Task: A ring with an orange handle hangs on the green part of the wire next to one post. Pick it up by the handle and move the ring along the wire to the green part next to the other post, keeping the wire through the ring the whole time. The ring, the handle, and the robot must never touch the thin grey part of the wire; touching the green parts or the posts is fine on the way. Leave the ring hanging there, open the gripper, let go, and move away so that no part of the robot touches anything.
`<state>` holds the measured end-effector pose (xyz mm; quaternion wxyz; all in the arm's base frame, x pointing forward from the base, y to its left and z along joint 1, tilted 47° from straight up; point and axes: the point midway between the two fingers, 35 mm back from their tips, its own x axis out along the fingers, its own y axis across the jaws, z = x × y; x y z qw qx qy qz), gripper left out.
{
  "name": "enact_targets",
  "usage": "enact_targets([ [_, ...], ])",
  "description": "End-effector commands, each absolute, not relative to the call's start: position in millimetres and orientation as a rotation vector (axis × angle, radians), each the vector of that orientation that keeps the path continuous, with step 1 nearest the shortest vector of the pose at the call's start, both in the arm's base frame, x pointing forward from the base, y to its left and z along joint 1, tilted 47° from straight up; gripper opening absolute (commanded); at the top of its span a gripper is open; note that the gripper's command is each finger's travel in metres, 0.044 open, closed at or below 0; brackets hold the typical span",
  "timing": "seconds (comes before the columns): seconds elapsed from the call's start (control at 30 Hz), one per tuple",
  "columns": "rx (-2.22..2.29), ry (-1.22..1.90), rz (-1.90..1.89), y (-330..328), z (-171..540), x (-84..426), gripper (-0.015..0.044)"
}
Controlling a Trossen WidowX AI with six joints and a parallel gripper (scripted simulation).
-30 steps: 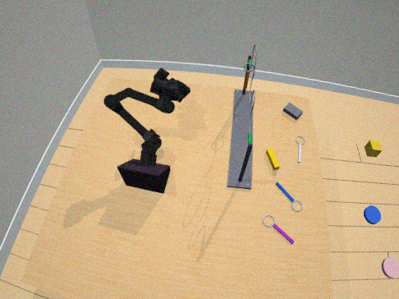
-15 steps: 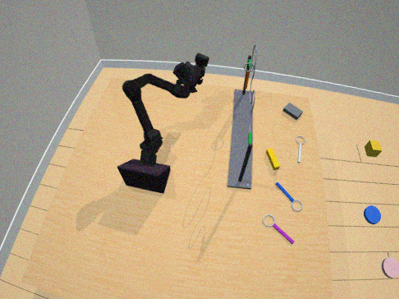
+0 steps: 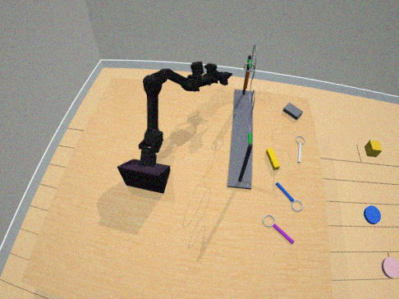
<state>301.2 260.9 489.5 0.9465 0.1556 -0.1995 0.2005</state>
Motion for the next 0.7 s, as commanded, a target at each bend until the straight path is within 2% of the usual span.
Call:
enact_targets([
  [0.0,0.466,-0.248,0.307,285,465,316,0.016],
  [0.33,0.822,-0.085,-0.044,326,421,311,0.016],
  [0.67,0.842,-0.087,-0.068,321,429,323,0.016],
])
